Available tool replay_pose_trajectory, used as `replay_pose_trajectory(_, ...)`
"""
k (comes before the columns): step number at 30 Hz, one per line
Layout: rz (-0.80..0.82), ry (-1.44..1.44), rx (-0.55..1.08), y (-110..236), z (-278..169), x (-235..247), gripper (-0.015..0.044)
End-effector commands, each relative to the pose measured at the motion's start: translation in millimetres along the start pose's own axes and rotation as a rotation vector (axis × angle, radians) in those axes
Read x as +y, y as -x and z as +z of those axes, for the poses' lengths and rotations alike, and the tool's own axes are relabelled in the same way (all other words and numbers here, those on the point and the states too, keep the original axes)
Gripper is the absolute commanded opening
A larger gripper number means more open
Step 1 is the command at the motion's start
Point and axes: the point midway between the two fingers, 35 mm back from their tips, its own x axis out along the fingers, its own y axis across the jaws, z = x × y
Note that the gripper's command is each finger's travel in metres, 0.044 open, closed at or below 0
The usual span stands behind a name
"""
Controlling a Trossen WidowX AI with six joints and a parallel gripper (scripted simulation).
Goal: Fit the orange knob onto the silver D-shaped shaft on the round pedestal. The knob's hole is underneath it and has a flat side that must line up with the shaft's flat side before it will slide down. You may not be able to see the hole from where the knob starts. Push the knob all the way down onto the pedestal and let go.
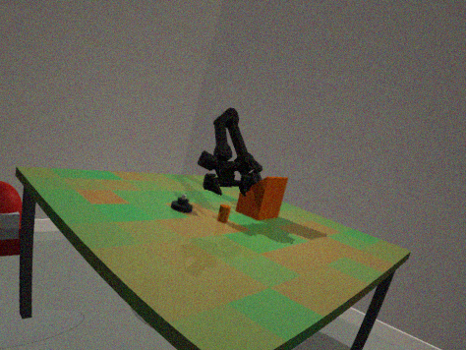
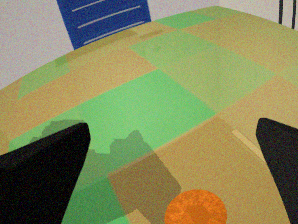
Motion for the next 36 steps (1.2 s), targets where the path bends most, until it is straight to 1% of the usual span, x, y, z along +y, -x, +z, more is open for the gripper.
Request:
replay_pose_trajectory(1,0.099,-0.109,0.201,-14.0,-1.9,3.2,0.0440)
replay_pose_trajectory(4,0.157,-0.179,0.447,-19.9,-5.0,9.3,0.0440)
replay_pose_trajectory(7,0.152,-0.193,0.701,-17.5,-3.5,12.1,0.0440)
replay_pose_trajectory(10,0.081,-0.150,0.939,-8.9,5.4,9.7,0.0440)
replay_pose_trajectory(12,-0.001,-0.090,1.077,-1.4,16.8,5.2,0.0440)
replay_pose_trajectory(14,-0.097,-0.016,1.180,5.6,31.6,-0.3,0.0440)
replay_pose_trajectory(16,-0.135,0.014,1.212,8.0,38.0,-2.5,0.0440)
replay_pose_trajectory(29,-0.145,0.000,1.211,8.0,38.0,-2.5,0.0440)
replay_pose_trajectory(31,-0.222,-0.111,1.200,8.0,38.0,-2.5,0.0440)
replay_pose_trajectory(36,-0.513,-0.537,1.125,7.9,37.7,-2.5,0.0440)
